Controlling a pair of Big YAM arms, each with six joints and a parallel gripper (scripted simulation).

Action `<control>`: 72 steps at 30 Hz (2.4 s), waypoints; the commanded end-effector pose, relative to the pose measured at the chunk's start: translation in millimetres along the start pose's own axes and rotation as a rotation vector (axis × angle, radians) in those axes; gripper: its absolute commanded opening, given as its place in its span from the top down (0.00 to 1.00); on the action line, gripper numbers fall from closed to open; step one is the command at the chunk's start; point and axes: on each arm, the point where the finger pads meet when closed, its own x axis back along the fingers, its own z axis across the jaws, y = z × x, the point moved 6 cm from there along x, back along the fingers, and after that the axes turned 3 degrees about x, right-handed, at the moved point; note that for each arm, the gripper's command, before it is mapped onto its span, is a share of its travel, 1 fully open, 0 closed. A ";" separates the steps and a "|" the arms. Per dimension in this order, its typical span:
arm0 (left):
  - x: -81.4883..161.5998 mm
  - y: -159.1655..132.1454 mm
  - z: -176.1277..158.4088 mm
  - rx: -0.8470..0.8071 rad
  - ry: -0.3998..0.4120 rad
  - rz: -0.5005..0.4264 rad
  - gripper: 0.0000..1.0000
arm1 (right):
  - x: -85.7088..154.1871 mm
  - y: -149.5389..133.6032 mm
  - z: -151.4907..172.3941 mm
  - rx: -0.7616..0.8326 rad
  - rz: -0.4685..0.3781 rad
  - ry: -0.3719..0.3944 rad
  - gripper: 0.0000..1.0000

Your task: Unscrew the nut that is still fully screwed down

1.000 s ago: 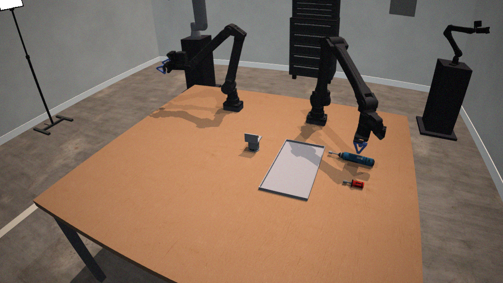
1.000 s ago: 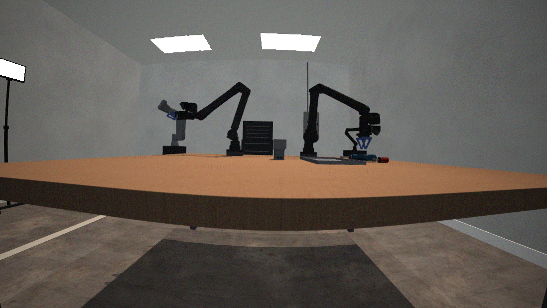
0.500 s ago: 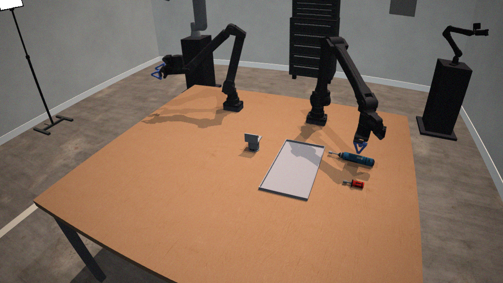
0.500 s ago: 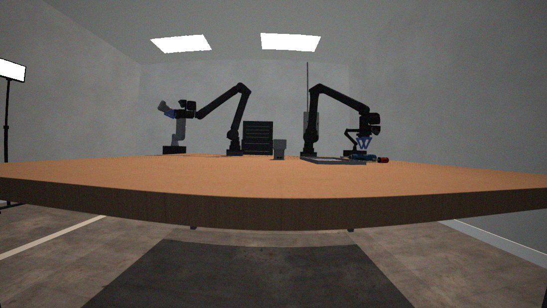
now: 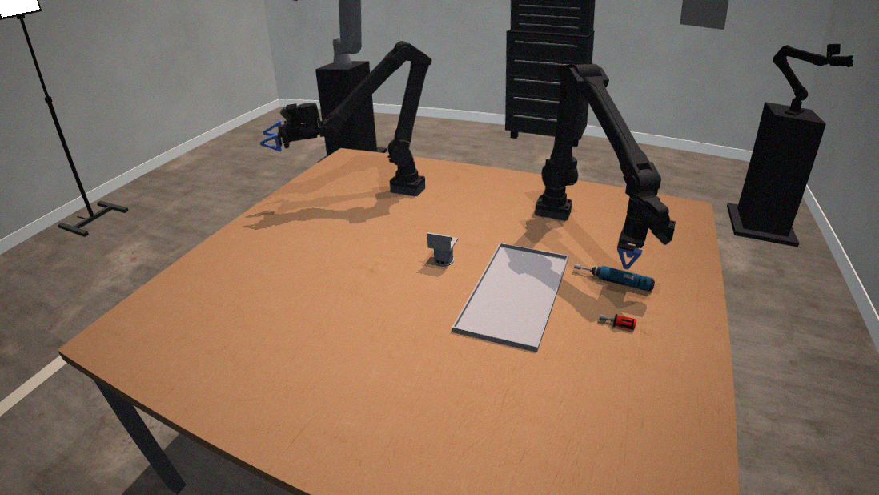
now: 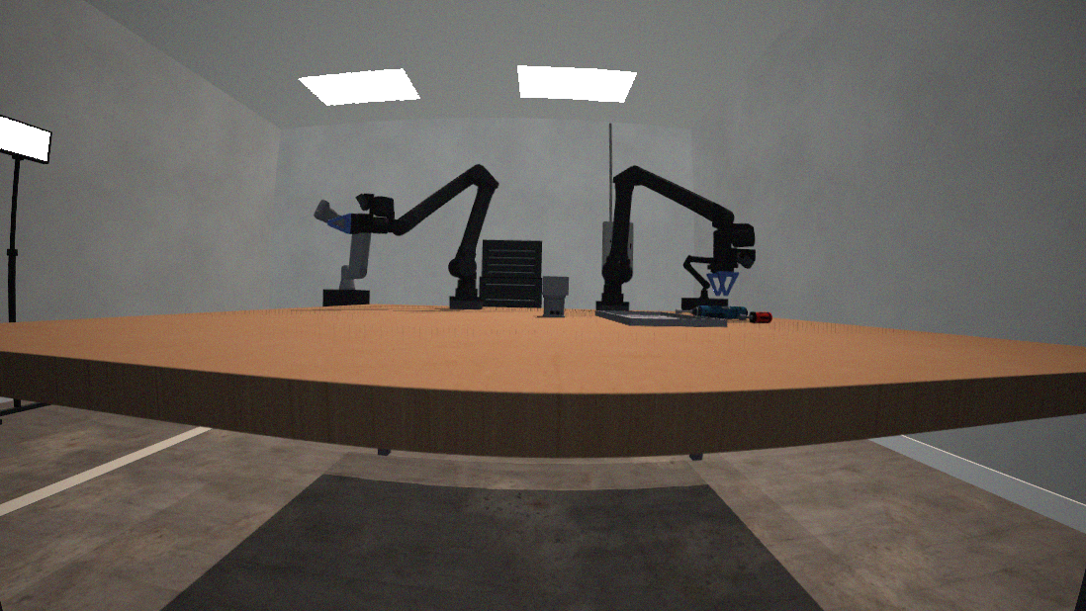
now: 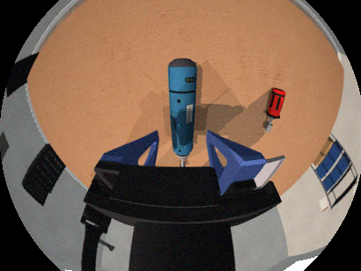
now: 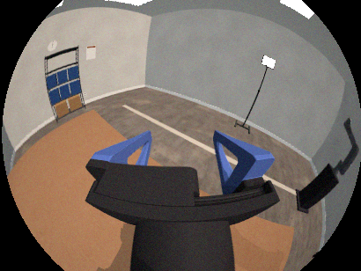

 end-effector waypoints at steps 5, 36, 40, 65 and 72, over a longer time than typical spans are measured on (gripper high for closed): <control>11.5 21.2 -14.0 0.002 -0.039 -0.035 0.35 | 14.1 7.8 53.4 -0.025 -0.001 0.114 0.14; 11.5 21.2 -14.0 0.002 -0.039 -0.035 0.35 | 92.5 19.2 222.3 -0.034 -0.005 0.505 0.14; 11.5 21.2 -14.0 0.002 -0.039 -0.035 0.35 | 116.3 22.3 248.1 -0.034 -0.010 0.578 0.14; 11.5 21.2 -14.0 0.002 -0.039 -0.035 0.35 | 216.5 26.9 346.4 -0.021 -0.009 0.871 0.14; 11.5 21.2 -14.0 0.002 -0.039 -0.035 0.35 | 269.6 20.3 356.8 -0.006 -0.010 0.982 0.14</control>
